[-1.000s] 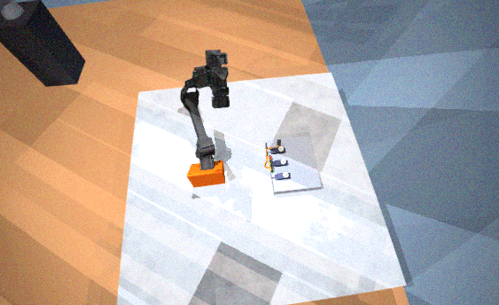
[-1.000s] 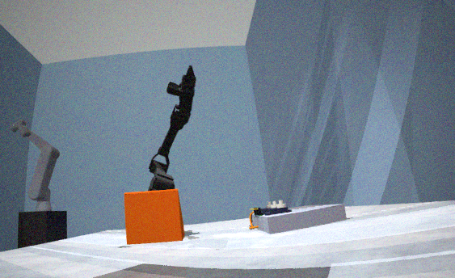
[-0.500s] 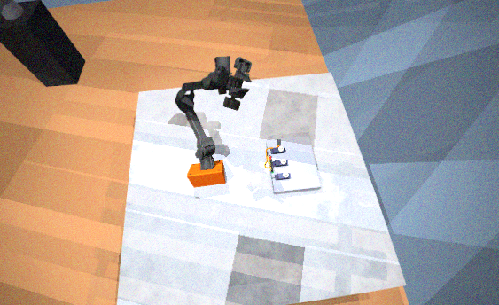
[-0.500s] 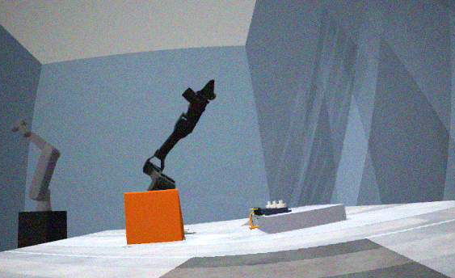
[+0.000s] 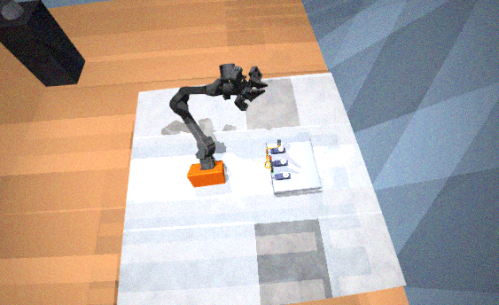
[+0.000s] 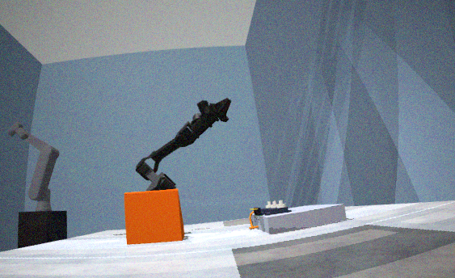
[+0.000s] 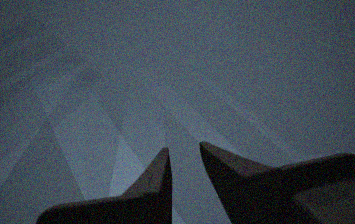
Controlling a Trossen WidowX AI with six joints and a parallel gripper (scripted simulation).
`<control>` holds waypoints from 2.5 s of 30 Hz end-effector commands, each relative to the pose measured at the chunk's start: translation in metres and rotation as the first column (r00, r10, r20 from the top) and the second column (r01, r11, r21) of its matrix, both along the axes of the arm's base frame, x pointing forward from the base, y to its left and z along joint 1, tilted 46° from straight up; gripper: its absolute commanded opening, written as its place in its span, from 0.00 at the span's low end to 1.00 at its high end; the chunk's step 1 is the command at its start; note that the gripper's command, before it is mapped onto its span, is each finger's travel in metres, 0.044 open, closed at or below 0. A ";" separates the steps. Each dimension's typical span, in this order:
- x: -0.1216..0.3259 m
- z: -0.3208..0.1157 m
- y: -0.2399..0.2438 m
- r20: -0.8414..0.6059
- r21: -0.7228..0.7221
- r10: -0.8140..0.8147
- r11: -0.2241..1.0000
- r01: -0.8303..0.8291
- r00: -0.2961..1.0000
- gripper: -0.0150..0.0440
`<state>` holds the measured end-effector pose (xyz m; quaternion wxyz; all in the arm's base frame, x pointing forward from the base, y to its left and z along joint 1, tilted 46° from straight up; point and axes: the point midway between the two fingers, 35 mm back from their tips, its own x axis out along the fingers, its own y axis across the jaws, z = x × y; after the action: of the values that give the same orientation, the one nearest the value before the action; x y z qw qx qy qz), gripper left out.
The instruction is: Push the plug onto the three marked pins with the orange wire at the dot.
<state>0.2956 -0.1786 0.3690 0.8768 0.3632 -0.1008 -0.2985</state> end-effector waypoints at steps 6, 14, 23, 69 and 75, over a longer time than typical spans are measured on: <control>0.016 -0.012 0.052 -0.110 -0.196 0.183 0.960 -0.201 0.977 0.45; 0.024 -0.023 0.102 -0.209 -0.372 0.316 0.850 -0.374 0.925 0.45; 0.022 -0.036 0.158 -0.310 -0.552 0.422 0.650 -0.523 0.852 0.45; 0.097 -0.211 0.251 -0.928 0.012 0.326 -0.459 -0.889 -0.181 0.45; 0.095 -0.234 0.262 -0.892 0.081 0.312 -0.603 -0.793 -0.328 0.45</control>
<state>0.3916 0.0782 0.1444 0.7588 -0.2756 0.3393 0.4828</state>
